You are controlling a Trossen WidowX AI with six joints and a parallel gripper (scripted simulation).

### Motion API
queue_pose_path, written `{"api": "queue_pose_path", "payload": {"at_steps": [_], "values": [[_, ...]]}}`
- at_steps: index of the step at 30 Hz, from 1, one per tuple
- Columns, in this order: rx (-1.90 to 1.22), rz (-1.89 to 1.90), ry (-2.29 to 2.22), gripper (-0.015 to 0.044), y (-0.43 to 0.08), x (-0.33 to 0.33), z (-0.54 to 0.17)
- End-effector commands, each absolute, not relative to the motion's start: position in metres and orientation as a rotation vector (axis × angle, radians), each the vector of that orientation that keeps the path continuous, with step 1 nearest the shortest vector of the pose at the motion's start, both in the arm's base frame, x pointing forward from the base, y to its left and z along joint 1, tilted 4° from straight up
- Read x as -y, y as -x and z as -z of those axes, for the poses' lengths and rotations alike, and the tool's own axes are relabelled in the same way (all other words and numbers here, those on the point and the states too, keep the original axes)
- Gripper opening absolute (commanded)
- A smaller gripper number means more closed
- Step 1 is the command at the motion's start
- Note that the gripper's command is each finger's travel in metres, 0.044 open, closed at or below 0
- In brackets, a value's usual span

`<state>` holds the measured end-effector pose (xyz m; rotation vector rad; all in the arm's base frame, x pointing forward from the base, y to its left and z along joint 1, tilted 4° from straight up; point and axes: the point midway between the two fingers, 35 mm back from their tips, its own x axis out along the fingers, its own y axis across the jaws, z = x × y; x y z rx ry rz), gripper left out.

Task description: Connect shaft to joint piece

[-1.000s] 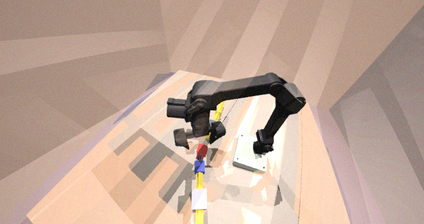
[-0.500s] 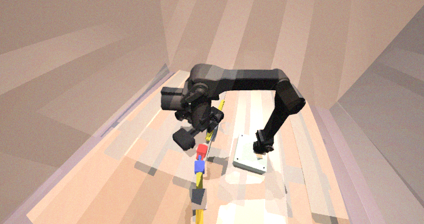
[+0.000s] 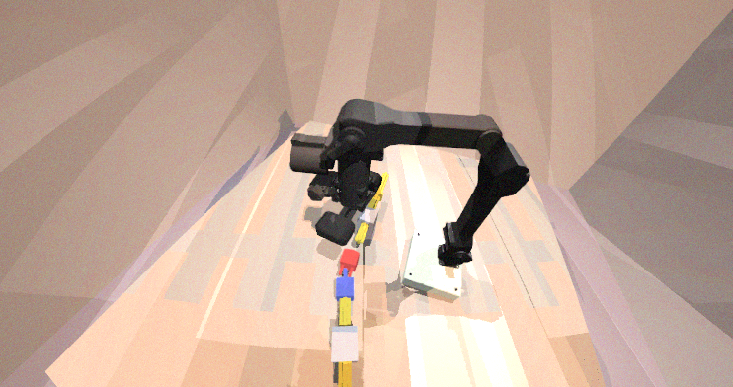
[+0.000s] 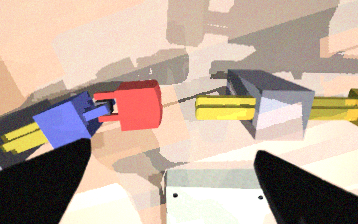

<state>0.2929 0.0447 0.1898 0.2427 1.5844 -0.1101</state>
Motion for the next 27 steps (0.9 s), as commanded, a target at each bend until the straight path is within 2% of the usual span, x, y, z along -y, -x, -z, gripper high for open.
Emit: {"api": "queue_pose_path", "payload": {"at_steps": [1, 10, 27], "values": [[-1.592, 0.065, -0.16, 0.044, -0.2857, -0.0046, -0.171], [-1.592, 0.077, -0.171, 0.044, -0.2852, -0.0025, -0.1697], [-1.55, 0.474, -0.582, 0.044, -0.2851, -0.0021, -0.1626]]}}
